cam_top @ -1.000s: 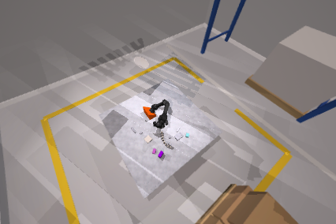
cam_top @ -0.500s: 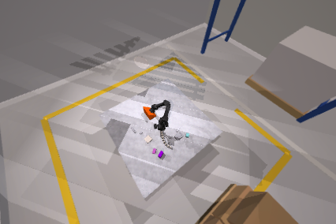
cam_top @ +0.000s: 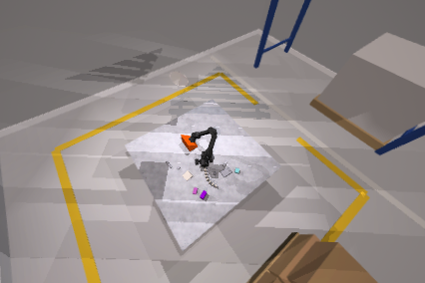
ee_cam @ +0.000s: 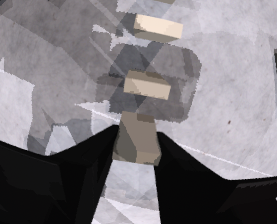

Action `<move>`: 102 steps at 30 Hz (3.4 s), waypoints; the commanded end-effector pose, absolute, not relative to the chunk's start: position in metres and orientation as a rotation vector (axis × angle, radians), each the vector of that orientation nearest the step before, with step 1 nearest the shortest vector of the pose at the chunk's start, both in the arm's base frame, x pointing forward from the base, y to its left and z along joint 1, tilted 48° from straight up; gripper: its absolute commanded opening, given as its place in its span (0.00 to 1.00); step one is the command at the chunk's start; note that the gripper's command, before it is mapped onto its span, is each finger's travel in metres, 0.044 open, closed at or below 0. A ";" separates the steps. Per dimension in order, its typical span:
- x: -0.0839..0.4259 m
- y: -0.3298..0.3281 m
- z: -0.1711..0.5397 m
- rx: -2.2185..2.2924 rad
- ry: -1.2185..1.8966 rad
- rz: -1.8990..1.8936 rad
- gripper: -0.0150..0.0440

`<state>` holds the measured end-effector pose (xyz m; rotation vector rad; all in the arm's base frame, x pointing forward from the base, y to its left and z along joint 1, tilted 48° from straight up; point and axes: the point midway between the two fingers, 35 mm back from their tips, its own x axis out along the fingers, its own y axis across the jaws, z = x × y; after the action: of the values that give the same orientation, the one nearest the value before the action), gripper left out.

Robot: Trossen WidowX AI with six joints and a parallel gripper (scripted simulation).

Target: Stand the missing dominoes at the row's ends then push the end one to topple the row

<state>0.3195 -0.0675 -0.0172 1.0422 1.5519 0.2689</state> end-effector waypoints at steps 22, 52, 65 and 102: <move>0.317 -0.055 -0.025 1.052 1.556 0.272 0.84; 0.307 -0.107 0.076 1.029 1.554 0.273 1.00; 0.286 -0.013 0.098 1.011 1.543 0.316 1.00; 0.291 0.046 0.044 1.013 1.542 0.319 0.91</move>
<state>0.2923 0.0443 0.0450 1.0059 1.5374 0.3197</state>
